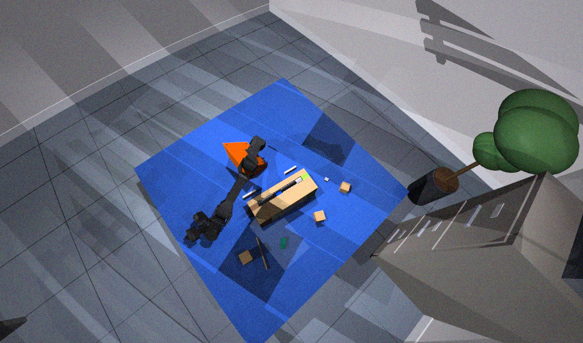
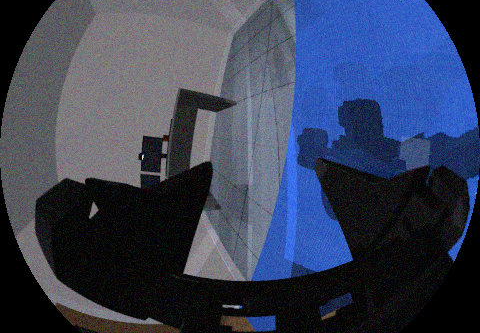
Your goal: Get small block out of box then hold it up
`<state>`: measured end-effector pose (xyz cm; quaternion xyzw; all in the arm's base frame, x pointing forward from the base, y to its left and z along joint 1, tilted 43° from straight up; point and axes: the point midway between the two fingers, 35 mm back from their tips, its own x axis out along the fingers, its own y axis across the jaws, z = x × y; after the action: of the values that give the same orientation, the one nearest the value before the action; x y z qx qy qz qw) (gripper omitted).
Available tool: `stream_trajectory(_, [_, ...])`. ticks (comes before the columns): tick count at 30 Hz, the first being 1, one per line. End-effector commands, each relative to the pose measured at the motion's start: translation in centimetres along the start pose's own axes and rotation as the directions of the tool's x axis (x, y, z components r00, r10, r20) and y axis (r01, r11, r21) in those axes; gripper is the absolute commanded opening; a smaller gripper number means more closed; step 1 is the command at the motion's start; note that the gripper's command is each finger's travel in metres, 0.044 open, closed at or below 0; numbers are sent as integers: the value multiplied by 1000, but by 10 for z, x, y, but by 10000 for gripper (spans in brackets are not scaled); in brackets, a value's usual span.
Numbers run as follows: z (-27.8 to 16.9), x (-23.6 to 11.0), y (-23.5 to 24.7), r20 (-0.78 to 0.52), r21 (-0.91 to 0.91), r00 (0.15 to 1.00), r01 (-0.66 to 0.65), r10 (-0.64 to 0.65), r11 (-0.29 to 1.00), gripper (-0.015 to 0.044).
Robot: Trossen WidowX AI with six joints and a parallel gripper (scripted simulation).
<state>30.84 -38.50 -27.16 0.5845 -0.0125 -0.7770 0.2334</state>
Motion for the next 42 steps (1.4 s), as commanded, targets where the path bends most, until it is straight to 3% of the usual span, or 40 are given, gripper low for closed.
stream_trajectory(1, [0,-1,0,-2,-13,1000,3,-3,1000,400])
stream_trajectory(4, [-1,-11,-5,-28,-204,998,43,-50,978,400])
stream_trajectory(7, [-1,-30,-14,-69,-495,989,77,-128,865,400])
stream_trajectory(12, [1,-64,-31,-132,-855,956,23,-260,518,400])
stream_trajectory(16, [4,-95,-45,-177,-978,914,-121,-365,171,400])
stream_trajectory(18, [7,-110,-53,-198,-976,888,-218,-415,0,400])
stream_trajectory(28, [11,-149,-63,-267,-792,817,-487,-511,-367,400])
stream_trajectory(36, [12,-183,-79,-293,-490,754,-646,-588,-585,400])
stream_trajectory(42, [15,-211,-90,-304,-221,703,-708,-643,-670,400])
